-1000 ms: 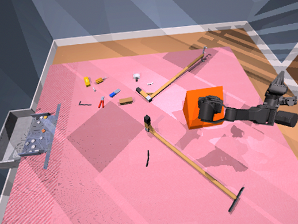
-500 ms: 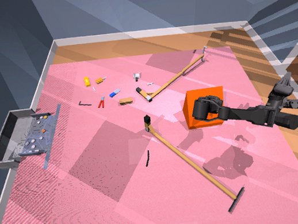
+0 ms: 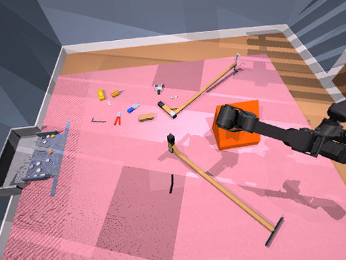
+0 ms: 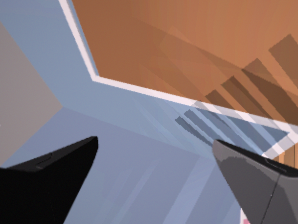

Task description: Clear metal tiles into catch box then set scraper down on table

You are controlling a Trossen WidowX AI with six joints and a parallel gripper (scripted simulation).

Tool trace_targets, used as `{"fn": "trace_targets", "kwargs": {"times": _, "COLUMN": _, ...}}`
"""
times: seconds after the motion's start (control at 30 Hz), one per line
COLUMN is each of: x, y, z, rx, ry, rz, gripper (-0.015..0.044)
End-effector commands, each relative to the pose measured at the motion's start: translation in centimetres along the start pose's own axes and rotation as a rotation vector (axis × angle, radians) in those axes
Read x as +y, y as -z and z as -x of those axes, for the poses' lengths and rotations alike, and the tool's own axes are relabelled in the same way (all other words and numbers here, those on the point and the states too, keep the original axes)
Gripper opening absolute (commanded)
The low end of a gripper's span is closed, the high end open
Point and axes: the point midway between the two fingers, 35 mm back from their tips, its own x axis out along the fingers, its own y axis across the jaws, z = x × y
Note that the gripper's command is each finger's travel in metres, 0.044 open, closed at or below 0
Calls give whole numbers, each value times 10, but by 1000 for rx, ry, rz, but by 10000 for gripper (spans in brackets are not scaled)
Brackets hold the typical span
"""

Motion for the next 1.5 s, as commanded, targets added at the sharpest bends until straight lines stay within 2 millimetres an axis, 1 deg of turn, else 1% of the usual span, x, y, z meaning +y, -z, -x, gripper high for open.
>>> {"fn": "trace_targets", "kwargs": {"times": 0.0, "x": 6, "y": -15, "z": 14, "rx": -71, "ry": 81, "rz": 38, "gripper": 440}}
{"fn": "trace_targets", "kwargs": {"times": 0.2, "x": 12, "y": -30, "z": 36, "rx": -164, "ry": 204, "rz": 71, "gripper": 440}}
{"fn": "trace_targets", "kwargs": {"times": 0.37, "x": 19, "y": -40, "z": 54, "rx": -238, "ry": 309, "rz": 97, "gripper": 440}}
{"fn": "trace_targets", "kwargs": {"times": 0.57, "x": 29, "y": -46, "z": 78, "rx": -323, "ry": 438, "rz": 126, "gripper": 440}}
{"fn": "trace_targets", "kwargs": {"times": 0.73, "x": 39, "y": -47, "z": 97, "rx": -390, "ry": 548, "rz": 149, "gripper": 440}}
{"fn": "trace_targets", "kwargs": {"times": 0.9, "x": 51, "y": -45, "z": 116, "rx": -455, "ry": 660, "rz": 170, "gripper": 440}}
{"fn": "trace_targets", "kwargs": {"times": 1.1, "x": 66, "y": -37, "z": 136, "rx": -528, "ry": 797, "rz": 191, "gripper": 440}}
{"fn": "trace_targets", "kwargs": {"times": 1.47, "x": 96, "y": -10, "z": 167, "rx": -649, "ry": 1056, "rz": 221, "gripper": 440}}
